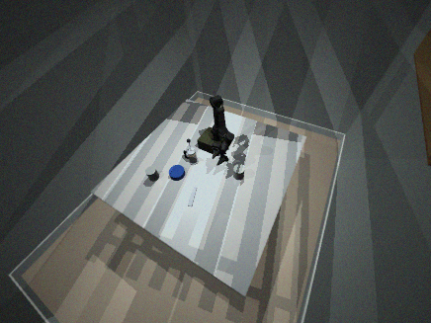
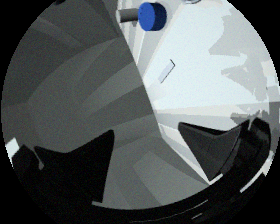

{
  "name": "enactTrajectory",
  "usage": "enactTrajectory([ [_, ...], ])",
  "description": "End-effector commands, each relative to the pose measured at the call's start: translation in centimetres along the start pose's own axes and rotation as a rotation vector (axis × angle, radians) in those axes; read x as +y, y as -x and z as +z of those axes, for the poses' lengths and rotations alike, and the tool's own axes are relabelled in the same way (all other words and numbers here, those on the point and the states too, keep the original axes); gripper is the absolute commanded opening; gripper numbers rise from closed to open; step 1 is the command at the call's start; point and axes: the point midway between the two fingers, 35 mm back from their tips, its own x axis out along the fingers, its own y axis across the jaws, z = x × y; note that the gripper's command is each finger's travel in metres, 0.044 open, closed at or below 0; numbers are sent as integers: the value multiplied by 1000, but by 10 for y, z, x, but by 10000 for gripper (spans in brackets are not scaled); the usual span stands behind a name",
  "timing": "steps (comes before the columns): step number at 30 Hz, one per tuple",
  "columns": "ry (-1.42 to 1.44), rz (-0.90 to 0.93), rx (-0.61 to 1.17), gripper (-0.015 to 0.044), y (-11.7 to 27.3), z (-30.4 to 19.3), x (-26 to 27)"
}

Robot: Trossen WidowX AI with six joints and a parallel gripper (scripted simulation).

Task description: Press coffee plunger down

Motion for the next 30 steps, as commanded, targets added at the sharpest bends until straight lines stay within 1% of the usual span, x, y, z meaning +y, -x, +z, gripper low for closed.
enactTrajectory([
  [1,12,-1,-3,426,-1,0,1],
  [2,37,-4,-9,440,-4,1,3],
  [7,312,-52,-71,440,-27,17,33],
  [11,592,-121,-124,440,-42,45,70],
  [14,789,-182,-149,440,-43,69,98],
  [16,920,-228,-160,440,-39,87,117],
  [22,1167,-322,-160,440,-19,122,151],
  [30,1473,-453,-135,440,33,162,184],
])
